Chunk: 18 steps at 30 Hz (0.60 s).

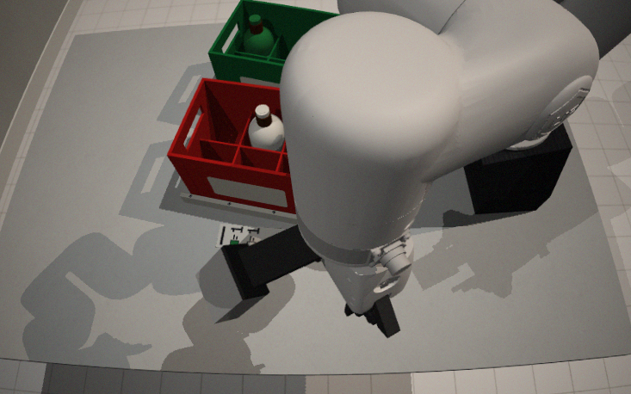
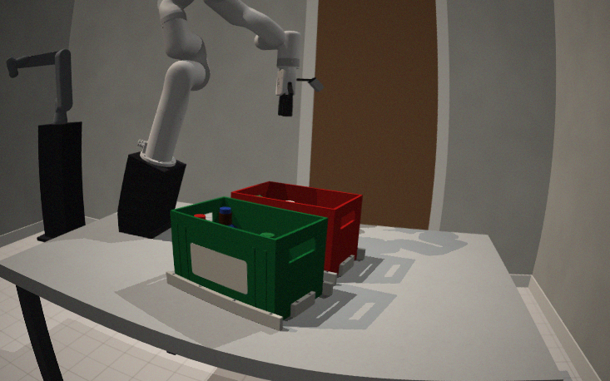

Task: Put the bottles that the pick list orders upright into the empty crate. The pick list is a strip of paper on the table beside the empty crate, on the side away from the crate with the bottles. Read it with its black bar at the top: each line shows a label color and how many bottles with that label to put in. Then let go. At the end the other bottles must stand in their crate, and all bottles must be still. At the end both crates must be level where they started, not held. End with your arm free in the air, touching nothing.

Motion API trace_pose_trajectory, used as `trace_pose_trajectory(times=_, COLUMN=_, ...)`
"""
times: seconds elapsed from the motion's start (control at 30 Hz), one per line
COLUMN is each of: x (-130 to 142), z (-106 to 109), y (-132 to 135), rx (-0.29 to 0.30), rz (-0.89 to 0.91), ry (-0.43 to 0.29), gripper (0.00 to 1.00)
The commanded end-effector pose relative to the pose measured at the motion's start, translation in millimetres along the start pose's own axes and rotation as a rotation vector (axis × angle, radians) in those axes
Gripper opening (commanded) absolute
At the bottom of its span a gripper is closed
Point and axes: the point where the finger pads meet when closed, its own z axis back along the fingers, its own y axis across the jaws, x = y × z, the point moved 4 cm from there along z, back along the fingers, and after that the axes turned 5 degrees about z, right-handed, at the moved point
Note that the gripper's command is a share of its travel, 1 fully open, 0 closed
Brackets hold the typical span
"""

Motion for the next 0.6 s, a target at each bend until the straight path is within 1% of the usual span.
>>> trace_pose_trajectory(times=0.0, x=-7.5, z=8.4, y=-22.6, rx=0.002, rz=-0.001, ry=0.002, gripper=0.65)
trace_pose_trajectory(times=0.1, x=-10.6, z=12.5, y=-34.9, rx=0.002, rz=-0.001, ry=0.002, gripper=0.65)
trace_pose_trajectory(times=0.57, x=-10.6, z=12.5, y=-34.9, rx=0.002, rz=-0.001, ry=0.002, gripper=0.65)
